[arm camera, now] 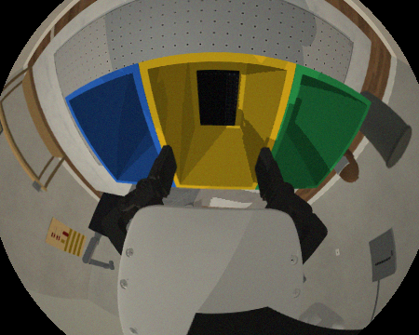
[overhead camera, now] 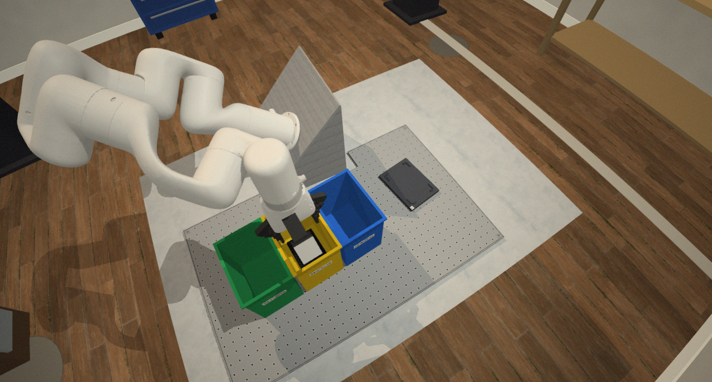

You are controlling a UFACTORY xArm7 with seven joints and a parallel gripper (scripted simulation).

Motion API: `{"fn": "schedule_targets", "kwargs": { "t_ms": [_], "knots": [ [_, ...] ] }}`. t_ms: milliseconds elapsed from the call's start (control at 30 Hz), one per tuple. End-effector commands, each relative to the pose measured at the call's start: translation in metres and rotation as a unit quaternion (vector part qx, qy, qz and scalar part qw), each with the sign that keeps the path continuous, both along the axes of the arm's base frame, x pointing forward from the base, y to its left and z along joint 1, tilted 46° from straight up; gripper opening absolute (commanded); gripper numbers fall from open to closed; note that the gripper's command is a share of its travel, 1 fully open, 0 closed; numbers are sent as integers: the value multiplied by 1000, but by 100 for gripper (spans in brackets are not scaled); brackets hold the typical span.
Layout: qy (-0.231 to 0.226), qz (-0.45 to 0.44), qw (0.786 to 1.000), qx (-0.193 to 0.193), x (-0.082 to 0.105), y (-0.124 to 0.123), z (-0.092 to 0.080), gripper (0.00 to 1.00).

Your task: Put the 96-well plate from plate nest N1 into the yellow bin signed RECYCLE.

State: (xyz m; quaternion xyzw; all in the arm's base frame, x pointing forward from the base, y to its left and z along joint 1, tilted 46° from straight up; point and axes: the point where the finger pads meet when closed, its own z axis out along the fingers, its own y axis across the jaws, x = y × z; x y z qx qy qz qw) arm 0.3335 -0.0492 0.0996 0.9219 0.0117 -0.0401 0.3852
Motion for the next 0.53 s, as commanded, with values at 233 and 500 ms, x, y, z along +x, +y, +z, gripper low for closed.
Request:
{"fn": "schedule_targets", "kwargs": {
  "t_ms": [233,500],
  "knots": [
    [-1,1,1000,1,1,1,1,100],
    [-1,1,1000,1,2,9,8,100]
  ]
}}
